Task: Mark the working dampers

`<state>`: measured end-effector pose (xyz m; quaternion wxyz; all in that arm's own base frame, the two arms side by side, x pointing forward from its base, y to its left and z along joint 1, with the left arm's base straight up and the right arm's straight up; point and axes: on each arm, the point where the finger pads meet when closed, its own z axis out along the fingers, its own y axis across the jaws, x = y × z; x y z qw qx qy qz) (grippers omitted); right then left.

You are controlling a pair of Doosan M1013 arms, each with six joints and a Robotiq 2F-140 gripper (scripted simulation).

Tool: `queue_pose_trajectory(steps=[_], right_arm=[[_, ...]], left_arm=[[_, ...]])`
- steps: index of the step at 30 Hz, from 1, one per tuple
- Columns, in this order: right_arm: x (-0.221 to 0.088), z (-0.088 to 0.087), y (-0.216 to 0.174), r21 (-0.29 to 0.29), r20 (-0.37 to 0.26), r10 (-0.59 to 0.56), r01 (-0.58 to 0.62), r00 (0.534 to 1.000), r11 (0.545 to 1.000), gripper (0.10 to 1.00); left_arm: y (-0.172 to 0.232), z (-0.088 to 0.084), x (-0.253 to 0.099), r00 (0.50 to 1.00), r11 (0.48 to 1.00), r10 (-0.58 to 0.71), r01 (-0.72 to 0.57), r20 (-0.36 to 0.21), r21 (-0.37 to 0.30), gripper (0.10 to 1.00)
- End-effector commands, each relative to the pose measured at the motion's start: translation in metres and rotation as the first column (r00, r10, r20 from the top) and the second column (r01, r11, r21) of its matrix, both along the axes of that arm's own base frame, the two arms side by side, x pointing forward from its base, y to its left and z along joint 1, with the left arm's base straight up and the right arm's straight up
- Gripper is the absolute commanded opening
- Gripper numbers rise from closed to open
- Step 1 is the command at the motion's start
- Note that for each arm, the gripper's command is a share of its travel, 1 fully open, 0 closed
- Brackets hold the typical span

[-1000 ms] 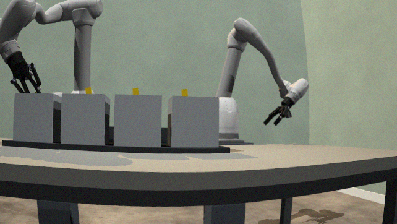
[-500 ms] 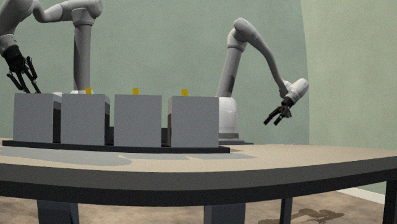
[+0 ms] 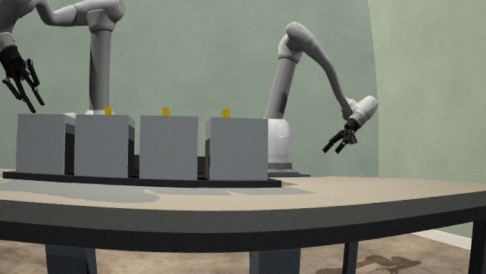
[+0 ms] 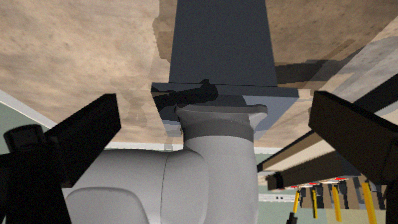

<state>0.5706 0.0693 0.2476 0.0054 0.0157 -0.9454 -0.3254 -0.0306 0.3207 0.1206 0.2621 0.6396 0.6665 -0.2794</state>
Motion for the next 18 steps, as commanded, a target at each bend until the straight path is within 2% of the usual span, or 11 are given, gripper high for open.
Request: queue_pose_trajectory(steps=[1, 7, 9, 11, 13, 17, 18], right_arm=[[0.000, 0.003, -0.001, 0.000, 0.001, 0.000, 0.000, 1.000, 1.000, 0.303], [0.001, 0.004, -0.002, -0.001, 0.001, 0.000, 0.000, 1.000, 1.000, 0.303], [0.004, 0.005, 0.002, -0.023, 0.000, 0.001, -0.001, 1.000, 1.000, 0.303], [0.014, 0.011, 0.013, -0.087, 0.000, 0.002, -0.002, 1.000, 0.996, 0.303], [0.032, 0.021, 0.033, -0.188, 0.011, 0.000, 0.002, 1.000, 0.982, 0.303], [0.053, 0.034, 0.058, -0.306, 0.025, -0.002, 0.009, 1.000, 0.952, 0.303], [0.053, 0.034, 0.058, -0.306, 0.025, -0.002, 0.009, 1.000, 0.952, 0.303]], left_arm=[[0.000, 0.000, 0.000, 1.000, 1.000, 0.000, 0.000, 0.000, 0.001, 1.000], [0.000, 0.000, 0.000, 1.000, 1.000, 0.000, 0.000, 0.000, 0.001, 1.000], [0.000, 0.000, 0.000, 1.000, 1.000, 0.000, 0.000, 0.000, 0.001, 1.000], [0.000, 0.000, 0.000, 1.000, 1.000, 0.000, 0.000, 0.000, 0.001, 1.000], [0.000, 0.000, 0.000, 1.000, 1.000, 0.000, 0.000, 0.000, 0.001, 1.000], [0.000, 0.000, 0.000, 1.000, 1.000, 0.000, 0.000, 0.000, 0.001, 1.000], [0.000, 0.000, 0.000, 1.000, 1.000, 0.000, 0.000, 0.000, 0.001, 1.000]])
